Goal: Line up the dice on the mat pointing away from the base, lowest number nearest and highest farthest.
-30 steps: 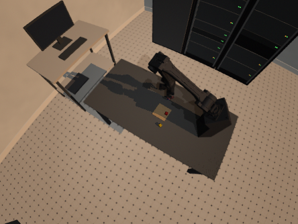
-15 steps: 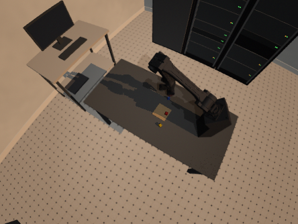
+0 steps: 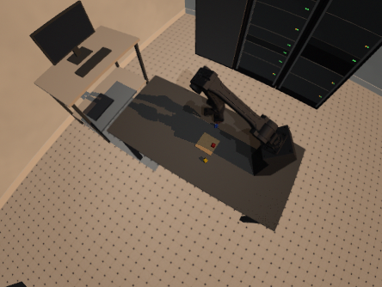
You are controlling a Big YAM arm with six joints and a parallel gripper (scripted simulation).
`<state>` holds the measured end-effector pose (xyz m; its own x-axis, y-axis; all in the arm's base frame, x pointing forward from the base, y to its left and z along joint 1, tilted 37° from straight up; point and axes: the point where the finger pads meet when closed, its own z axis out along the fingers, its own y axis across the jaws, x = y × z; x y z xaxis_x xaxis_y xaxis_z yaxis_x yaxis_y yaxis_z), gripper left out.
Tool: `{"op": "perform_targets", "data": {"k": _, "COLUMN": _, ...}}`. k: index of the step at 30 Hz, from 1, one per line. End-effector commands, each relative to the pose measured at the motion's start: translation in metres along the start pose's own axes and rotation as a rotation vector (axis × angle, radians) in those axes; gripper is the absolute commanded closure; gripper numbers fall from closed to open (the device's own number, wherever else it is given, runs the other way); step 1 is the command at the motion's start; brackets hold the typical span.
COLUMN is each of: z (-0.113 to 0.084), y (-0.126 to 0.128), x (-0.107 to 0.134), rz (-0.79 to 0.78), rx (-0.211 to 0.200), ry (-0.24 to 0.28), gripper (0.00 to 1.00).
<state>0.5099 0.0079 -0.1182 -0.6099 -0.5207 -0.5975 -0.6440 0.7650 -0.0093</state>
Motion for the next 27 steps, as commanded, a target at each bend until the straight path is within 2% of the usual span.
{"op": "perform_targets", "data": {"k": 1, "z": -0.004, "y": -0.007, "x": 0.004, "rz": 0.006, "rx": 0.007, "ry": -0.002, "gripper": 0.61}}
{"op": "perform_targets", "data": {"k": 17, "z": -0.001, "y": -0.006, "x": 0.005, "rz": 0.007, "rx": 0.004, "ry": 0.000, "gripper": 0.61}}
{"op": "perform_targets", "data": {"k": 27, "z": 0.011, "y": 0.001, "x": -0.003, "rz": -0.002, "rx": 0.000, "ry": -0.008, "gripper": 0.61}}
